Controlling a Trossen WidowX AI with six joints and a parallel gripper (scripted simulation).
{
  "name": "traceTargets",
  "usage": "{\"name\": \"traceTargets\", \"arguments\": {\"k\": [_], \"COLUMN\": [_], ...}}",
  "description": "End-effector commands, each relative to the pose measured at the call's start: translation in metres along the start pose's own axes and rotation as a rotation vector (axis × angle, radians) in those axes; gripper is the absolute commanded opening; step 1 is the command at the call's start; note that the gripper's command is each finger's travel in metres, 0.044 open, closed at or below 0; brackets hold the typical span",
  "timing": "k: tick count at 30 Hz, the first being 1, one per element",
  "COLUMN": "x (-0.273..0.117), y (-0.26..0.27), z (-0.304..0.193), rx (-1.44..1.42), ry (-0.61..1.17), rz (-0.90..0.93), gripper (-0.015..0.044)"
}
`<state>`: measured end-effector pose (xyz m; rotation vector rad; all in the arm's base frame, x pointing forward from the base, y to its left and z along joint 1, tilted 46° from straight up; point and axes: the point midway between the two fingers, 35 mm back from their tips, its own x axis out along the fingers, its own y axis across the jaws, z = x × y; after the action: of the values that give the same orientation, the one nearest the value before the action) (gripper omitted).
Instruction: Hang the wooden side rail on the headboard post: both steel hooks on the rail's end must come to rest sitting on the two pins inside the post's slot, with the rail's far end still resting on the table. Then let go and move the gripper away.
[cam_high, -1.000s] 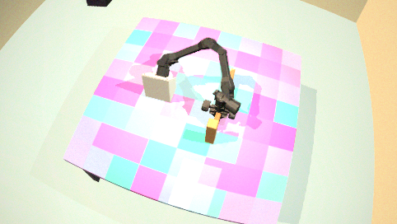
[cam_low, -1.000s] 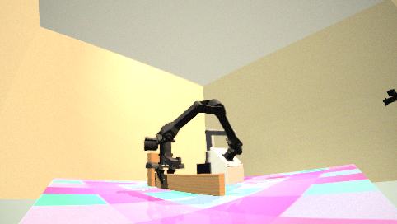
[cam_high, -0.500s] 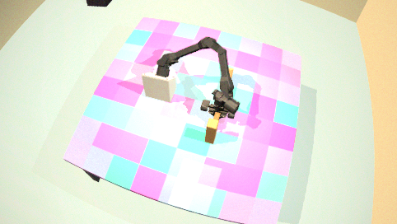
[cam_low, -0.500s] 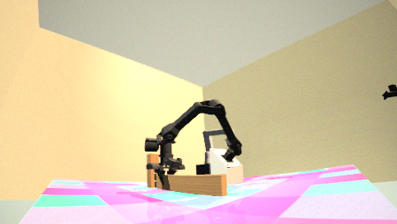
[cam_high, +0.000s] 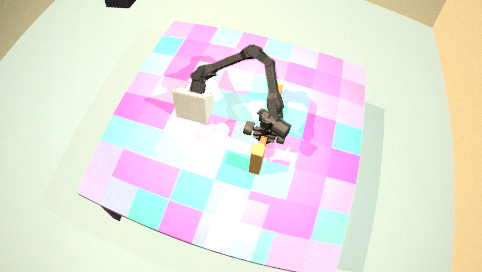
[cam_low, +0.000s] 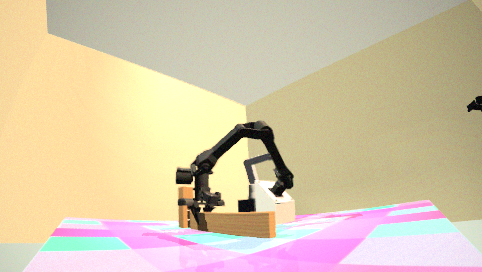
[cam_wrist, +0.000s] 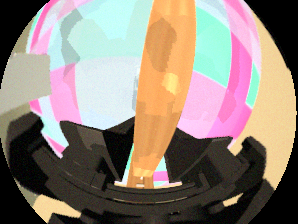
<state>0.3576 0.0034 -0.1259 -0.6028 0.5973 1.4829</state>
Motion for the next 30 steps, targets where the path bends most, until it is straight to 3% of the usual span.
{"name": "traceTargets", "arguments": {"k": [1,30], "x": [-0.0006,-0.0055], "y": [0.0001,0.0], "z": [-0.0001,-0.0002], "rx": [-0.008,-0.008], "ry": [0.001,0.001], "rz": [0.002,0.002], "gripper": [0.0,0.0]}}
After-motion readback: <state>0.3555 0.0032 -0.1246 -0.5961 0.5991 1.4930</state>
